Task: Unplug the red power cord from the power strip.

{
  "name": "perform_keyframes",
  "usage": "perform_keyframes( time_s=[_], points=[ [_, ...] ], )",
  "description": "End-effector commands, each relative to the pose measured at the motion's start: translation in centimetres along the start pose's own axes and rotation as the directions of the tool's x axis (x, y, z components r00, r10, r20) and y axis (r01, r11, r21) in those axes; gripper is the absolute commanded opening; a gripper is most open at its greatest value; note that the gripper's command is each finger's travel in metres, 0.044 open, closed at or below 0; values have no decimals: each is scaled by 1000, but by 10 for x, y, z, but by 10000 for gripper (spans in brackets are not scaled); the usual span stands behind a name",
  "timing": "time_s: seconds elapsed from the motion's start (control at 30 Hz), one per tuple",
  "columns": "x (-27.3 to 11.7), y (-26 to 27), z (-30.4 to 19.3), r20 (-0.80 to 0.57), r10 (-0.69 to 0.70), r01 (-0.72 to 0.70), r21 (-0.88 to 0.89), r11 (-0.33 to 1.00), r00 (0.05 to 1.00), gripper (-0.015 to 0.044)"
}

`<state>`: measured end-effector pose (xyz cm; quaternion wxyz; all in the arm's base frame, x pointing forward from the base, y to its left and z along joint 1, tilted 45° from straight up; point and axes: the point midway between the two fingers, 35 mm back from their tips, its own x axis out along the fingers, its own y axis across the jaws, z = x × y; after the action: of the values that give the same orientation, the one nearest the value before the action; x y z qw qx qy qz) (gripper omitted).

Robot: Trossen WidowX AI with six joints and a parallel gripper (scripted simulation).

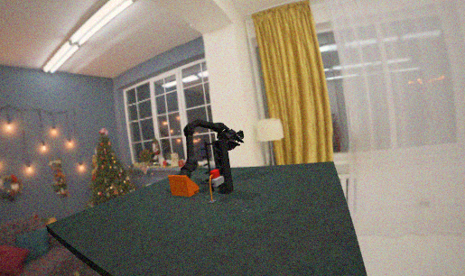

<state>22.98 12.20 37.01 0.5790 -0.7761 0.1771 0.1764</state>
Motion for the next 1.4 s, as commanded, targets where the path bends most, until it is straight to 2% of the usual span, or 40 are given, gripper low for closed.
perform_keyframes(
  time_s=[0.0, 0.2, 0.37, 0.6, 0.8, 0.97, 1.13, 1.27, 1.37],
  points=[
    [48, 17, 1, -38, 157, -147, 186, 971, 987, 160],
    [103, 43, -13, -57, 337, -278, 444, 852, 940, 160],
    [145, 73, -31, -38, 486, -346, 655, 672, 873, 160],
    [196, 130, -59, 57, 675, -343, 891, 298, 735, 160],
    [227, 190, -91, 212, 776, -183, 975, -127, 594, 160],
    [242, 241, -118, 380, 781, 53, 884, -464, 496, 160],
    [247, 295, -143, 563, 699, 343, 614, -711, 441, 160],
    [228, 328, -154, 689, 611, 601, 311, -736, 391, 160],
    [207, 348, -156, 784, 508, 785, 45, -618, 356, 160]
  ],
)
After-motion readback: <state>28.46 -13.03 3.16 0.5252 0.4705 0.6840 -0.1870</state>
